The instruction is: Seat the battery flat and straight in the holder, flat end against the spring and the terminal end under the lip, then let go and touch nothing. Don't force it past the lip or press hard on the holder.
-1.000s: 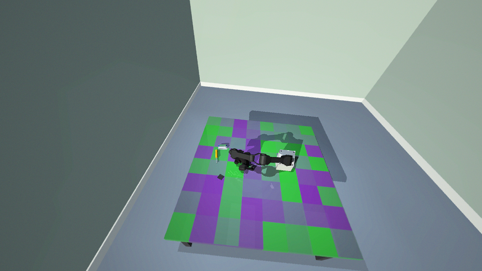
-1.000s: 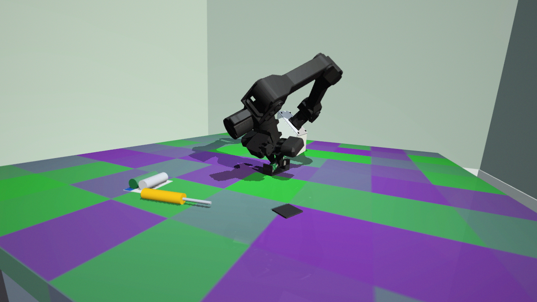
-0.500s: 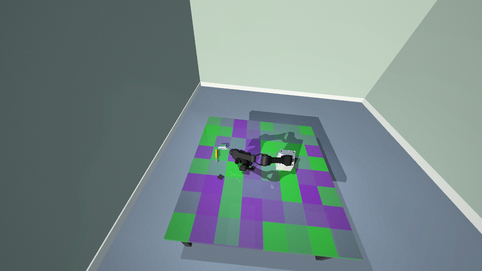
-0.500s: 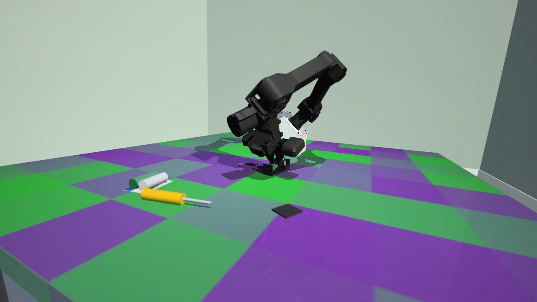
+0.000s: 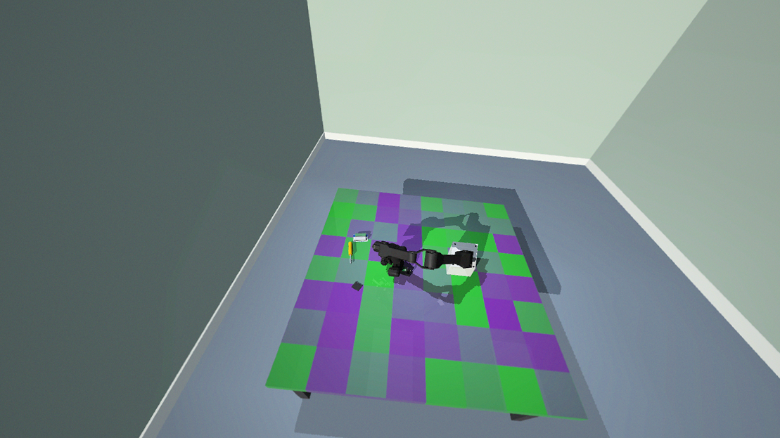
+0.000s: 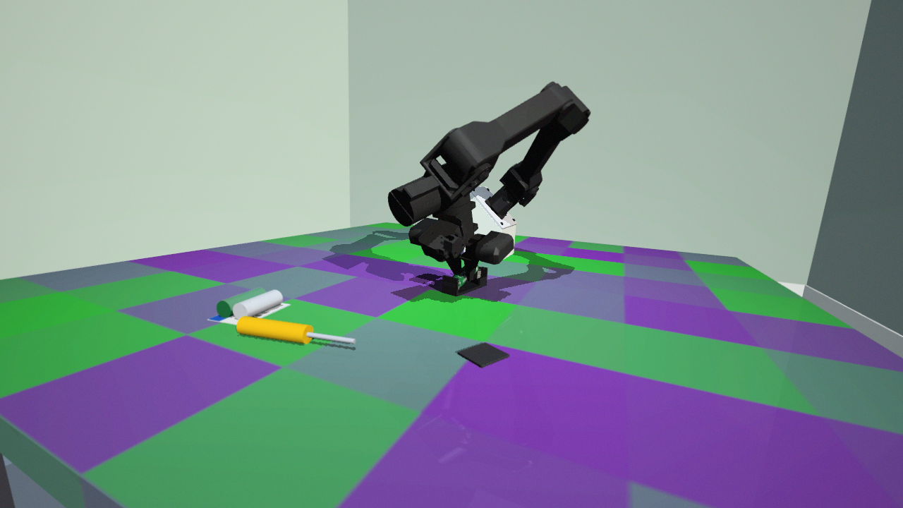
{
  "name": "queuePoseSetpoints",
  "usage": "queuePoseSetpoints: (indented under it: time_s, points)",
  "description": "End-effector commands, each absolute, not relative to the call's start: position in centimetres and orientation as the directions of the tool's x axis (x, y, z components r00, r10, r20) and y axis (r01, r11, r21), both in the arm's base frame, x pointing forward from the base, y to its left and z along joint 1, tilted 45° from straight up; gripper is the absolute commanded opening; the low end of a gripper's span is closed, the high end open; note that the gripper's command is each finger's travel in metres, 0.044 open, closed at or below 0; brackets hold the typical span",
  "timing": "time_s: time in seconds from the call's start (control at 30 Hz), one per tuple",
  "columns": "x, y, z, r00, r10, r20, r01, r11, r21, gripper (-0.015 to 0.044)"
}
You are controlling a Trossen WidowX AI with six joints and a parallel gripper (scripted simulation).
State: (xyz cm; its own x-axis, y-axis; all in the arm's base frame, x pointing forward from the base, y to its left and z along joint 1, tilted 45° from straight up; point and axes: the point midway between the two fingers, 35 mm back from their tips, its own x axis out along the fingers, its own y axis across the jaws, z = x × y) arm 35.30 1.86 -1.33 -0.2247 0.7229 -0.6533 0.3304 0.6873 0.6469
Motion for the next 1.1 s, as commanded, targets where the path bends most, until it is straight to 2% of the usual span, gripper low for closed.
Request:
queuePoseSetpoints:
  time_s: [0.0, 1.07]
  points:
    - [35.63, 1.82, -1.79, -0.198, 0.717, -0.669, 0.327, 0.692, 0.644, 0.0080]
    - [35.31, 2.23, -1.98, -0.082, 0.688, -0.721, 0.337, 0.700, 0.629, 0.0080]
